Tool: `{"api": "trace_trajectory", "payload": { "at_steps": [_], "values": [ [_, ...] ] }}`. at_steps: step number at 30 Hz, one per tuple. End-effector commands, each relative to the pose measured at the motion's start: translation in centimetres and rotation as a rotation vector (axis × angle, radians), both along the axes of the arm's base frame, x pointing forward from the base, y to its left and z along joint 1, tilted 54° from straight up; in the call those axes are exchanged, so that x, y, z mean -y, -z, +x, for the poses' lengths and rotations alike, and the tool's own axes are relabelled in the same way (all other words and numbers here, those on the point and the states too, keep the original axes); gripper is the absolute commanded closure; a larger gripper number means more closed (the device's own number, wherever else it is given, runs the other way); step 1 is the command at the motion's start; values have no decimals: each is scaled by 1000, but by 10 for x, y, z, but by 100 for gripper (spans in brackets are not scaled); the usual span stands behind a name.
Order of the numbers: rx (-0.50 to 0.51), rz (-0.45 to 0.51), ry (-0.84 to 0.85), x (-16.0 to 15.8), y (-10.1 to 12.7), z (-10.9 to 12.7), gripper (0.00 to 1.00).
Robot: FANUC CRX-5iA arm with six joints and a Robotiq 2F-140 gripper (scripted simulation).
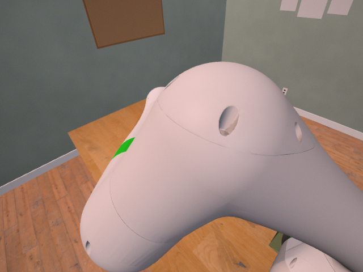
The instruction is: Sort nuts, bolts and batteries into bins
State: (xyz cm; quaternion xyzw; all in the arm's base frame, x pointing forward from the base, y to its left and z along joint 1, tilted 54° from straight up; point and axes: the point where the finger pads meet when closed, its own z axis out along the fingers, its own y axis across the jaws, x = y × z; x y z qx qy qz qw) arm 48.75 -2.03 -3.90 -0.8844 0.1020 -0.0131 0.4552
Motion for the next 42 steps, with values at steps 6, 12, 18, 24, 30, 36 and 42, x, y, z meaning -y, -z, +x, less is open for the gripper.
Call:
{"api": "trace_trajectory", "payload": {
  "at_steps": [6,12,18,24,30,36,42],
  "values": [
    [-9,1,5,-10,55,49,85],
    [-9,1,5,-17,92,82,85],
    [-9,1,5,-19,100,88,85],
    [-9,1,5,-23,103,89,85],
    [-9,1,5,-36,113,91,85],
    [-9,1,5,-44,119,92,85],
    [-9,1,5,-57,128,94,85]
  ]
}}
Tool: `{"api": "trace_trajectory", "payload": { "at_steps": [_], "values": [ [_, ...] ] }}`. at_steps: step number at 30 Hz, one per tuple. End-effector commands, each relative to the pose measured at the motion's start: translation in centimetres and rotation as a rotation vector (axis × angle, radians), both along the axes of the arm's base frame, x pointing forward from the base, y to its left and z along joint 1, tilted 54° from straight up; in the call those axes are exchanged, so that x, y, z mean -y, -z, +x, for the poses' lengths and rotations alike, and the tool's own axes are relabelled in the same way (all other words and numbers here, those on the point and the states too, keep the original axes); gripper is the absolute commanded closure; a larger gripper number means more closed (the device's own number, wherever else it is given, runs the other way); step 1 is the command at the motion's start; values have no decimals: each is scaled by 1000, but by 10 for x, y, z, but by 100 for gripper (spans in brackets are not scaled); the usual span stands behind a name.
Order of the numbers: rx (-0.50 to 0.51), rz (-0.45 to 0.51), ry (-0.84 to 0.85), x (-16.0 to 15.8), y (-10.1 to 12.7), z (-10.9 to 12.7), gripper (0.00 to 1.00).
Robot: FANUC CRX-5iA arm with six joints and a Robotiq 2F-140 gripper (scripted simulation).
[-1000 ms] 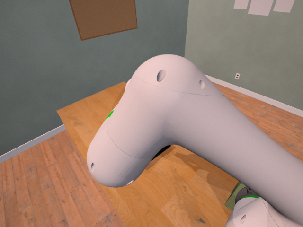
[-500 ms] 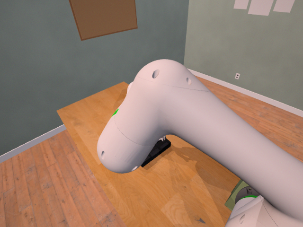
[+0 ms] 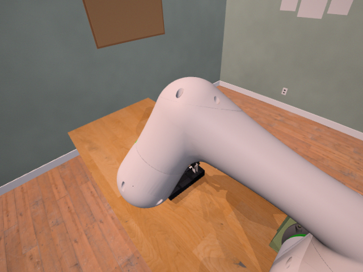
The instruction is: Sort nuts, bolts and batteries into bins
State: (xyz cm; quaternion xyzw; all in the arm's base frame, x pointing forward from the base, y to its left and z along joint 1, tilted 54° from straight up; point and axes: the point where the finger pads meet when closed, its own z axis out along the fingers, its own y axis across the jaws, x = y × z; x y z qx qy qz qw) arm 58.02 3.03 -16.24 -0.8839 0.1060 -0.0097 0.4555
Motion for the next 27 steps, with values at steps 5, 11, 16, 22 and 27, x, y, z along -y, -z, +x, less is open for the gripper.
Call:
{"api": "trace_trajectory", "payload": {
  "at_steps": [5,11,16,22,27],
  "values": [
    [0,0,0,-16,12,3,85],
    [0,0,0,-16,12,3,85],
    [0,0,0,-16,12,3,85],
    [0,0,0,-16,12,3,85],
    [0,0,0,-16,12,3,85]
  ]
}}
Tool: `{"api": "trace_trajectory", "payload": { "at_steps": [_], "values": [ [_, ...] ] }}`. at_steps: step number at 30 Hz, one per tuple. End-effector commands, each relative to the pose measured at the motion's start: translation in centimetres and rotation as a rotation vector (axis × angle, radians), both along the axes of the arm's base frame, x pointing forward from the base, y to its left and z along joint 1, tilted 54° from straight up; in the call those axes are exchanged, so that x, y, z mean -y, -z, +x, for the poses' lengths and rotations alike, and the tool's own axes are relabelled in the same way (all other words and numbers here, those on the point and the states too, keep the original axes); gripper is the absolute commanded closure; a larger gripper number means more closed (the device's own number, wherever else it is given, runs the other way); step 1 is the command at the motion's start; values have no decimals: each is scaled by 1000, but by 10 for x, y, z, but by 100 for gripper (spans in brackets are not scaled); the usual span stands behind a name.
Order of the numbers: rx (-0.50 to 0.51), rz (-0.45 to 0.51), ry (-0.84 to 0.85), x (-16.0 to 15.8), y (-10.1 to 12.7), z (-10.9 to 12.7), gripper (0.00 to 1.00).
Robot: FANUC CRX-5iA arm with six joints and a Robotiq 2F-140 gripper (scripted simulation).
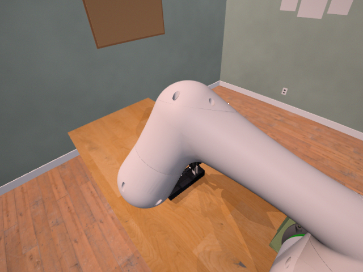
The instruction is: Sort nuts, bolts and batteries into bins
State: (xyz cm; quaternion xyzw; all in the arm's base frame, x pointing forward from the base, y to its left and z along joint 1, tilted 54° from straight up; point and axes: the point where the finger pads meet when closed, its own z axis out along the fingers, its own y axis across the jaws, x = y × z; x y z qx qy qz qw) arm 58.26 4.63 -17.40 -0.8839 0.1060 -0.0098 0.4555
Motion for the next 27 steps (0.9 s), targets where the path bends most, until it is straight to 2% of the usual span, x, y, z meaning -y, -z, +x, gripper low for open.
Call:
{"api": "trace_trajectory", "payload": {
  "at_steps": [1,27],
  "values": [
    [0,0,0,0,0,0,85],
    [0,0,0,2,-2,0,85]
  ]
}}
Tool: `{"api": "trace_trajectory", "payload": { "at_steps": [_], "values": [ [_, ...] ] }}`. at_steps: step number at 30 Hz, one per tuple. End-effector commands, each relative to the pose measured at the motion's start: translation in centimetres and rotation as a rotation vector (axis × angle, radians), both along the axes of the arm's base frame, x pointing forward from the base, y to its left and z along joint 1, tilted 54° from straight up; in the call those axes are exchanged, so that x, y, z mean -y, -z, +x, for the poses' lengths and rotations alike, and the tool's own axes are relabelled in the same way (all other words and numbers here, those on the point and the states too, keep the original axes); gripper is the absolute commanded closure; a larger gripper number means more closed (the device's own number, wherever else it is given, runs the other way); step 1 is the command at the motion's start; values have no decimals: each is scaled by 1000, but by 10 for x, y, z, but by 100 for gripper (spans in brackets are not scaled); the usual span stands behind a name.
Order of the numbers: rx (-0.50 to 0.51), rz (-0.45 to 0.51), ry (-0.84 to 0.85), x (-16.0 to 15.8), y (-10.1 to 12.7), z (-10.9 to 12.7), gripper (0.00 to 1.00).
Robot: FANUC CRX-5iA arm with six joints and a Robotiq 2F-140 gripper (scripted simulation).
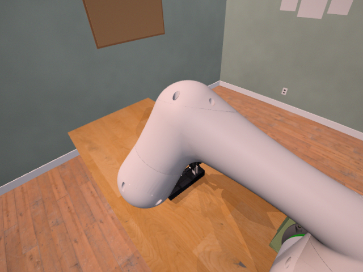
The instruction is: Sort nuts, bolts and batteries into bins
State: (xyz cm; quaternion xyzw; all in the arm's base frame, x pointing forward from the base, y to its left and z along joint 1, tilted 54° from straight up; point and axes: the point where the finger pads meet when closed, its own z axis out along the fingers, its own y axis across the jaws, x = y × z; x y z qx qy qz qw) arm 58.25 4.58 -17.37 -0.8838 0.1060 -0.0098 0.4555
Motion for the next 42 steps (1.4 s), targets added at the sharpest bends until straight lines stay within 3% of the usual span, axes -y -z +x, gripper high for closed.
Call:
{"api": "trace_trajectory", "payload": {
  "at_steps": [1,22,30,38,42],
  "values": [
    [0,0,0,3,-2,0,85],
    [0,0,0,21,-15,-3,85],
    [0,0,0,47,-34,-7,85],
    [0,0,0,45,-38,-6,85],
    [0,0,0,33,-55,-4,85]
  ]
}}
